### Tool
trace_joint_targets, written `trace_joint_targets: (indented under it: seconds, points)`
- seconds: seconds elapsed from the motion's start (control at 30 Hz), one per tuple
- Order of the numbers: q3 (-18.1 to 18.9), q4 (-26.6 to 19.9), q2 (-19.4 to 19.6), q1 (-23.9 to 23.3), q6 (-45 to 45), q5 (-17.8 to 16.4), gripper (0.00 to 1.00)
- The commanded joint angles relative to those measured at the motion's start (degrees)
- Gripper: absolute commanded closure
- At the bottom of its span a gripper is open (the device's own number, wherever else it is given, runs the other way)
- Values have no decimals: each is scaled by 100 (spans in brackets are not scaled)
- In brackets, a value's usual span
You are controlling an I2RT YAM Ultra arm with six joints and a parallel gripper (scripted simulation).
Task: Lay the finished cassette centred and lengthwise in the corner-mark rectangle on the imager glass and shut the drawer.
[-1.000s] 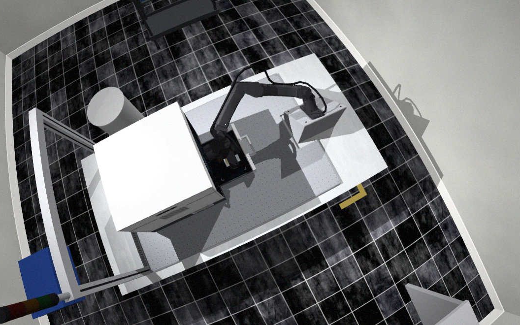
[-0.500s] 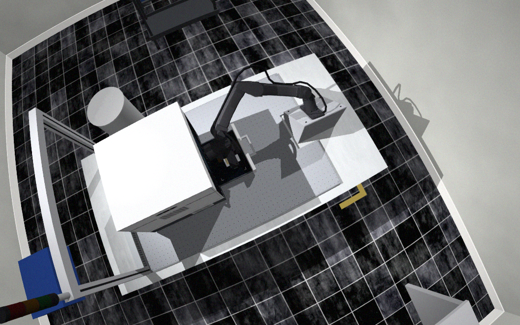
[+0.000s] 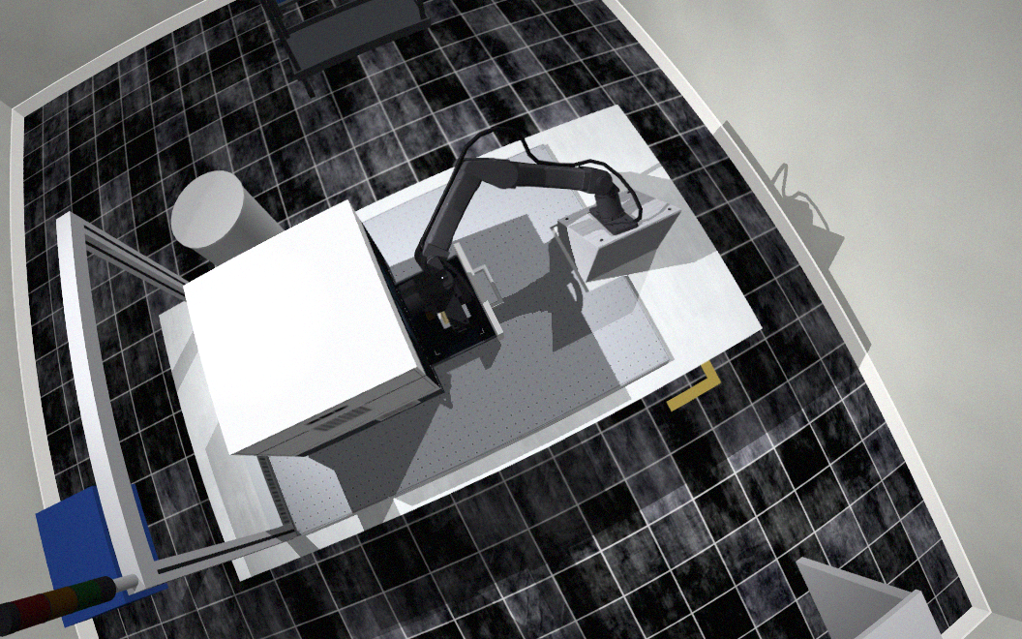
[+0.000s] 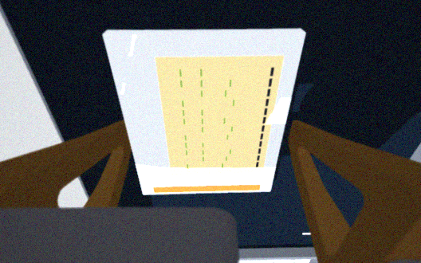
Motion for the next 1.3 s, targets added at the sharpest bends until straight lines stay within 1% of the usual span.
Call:
trace_joint_targets:
  seconds: [0.0, 0.03, 0.1, 0.13, 0.27, 0.3, 0.43, 0.57, 0.7, 0.93, 1.1, 1.27]
  points:
    - [202, 139, -86, 193, -94, -33, 9]
    - [232, 99, 19, 194, -96, -33, 9]
    - [275, -33, 62, 195, -100, -32, 9]
    - [-162, 351, -237, 198, -191, 3, 9]
    - [-153, 360, -233, 200, -201, -18, 9]
    - [47, 382, -265, 205, -205, -36, 9]
    - [104, 347, -224, 210, -202, -38, 9]
    - [177, 174, 5, 211, -192, -35, 9]
    - [244, 140, 41, 215, -170, -34, 9]
    - [312, 98, 13, 221, -136, -34, 9]
    - [361, 69, 101, 225, -113, -33, 9]
    - [292, 79, 66, 231, -90, -31, 9]
